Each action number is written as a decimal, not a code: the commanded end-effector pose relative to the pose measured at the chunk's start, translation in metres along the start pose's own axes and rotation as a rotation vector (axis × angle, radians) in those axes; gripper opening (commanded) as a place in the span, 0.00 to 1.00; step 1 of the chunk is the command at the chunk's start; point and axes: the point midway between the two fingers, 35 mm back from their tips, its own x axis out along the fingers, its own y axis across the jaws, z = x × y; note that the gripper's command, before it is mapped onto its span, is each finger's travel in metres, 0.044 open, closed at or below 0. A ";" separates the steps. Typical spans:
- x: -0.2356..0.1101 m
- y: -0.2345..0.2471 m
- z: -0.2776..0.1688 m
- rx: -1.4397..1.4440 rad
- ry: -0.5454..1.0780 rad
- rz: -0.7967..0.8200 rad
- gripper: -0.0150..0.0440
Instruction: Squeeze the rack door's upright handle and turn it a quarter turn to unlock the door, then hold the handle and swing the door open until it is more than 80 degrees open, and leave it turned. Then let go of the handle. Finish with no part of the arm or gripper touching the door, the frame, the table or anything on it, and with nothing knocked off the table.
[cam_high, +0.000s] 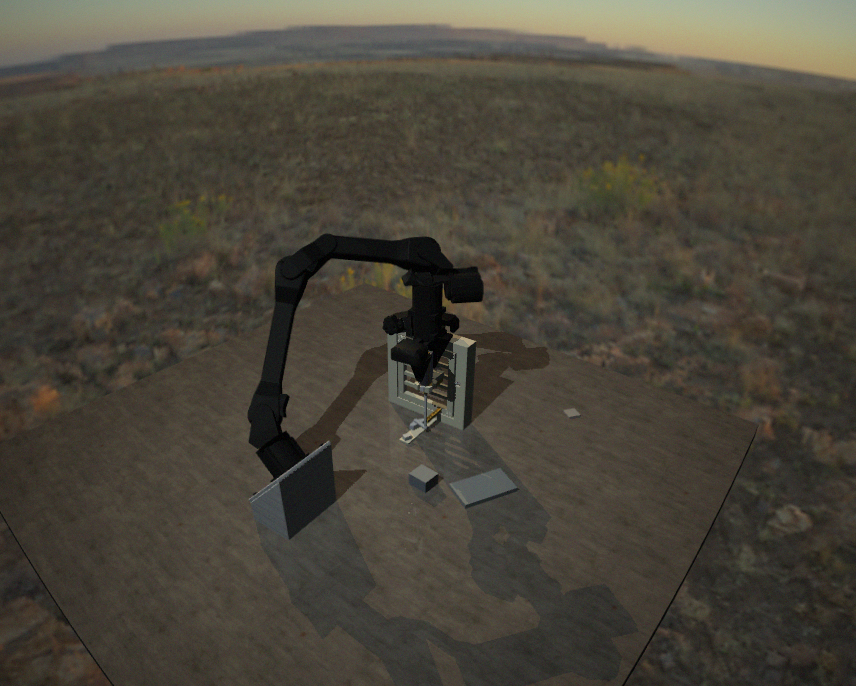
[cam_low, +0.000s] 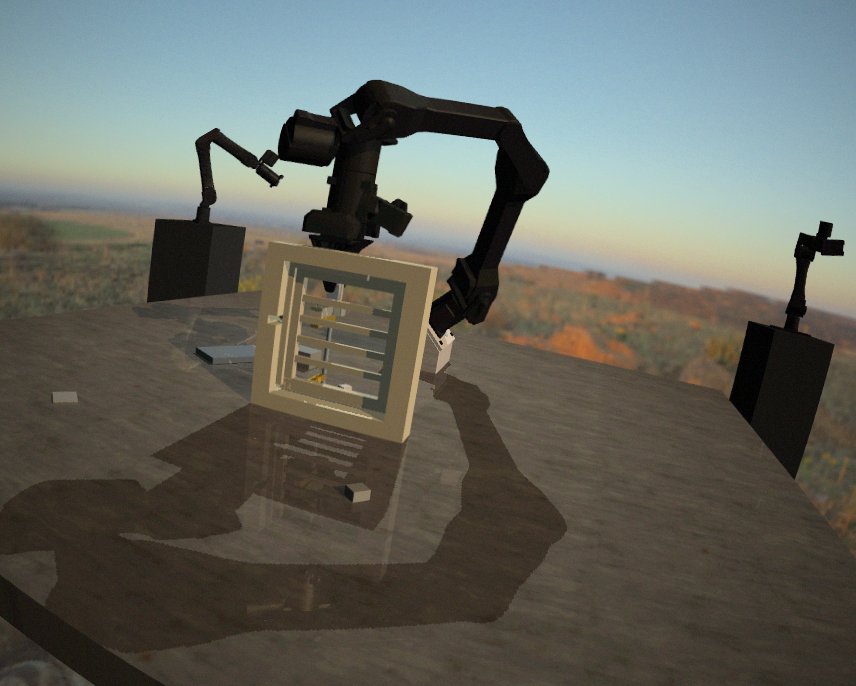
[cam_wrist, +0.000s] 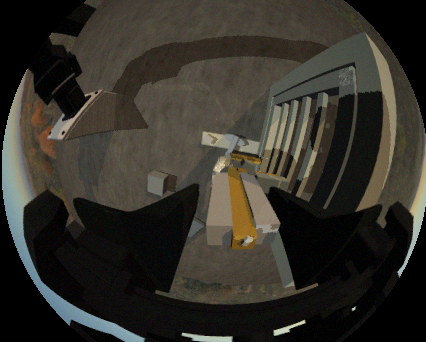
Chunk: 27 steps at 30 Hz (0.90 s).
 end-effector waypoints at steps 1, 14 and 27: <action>0.000 0.000 0.000 -0.044 -0.002 -0.002 0.74; 0.000 0.000 0.000 -0.044 -0.002 -0.002 0.37; 0.000 0.000 0.001 -0.030 -0.002 -0.002 0.27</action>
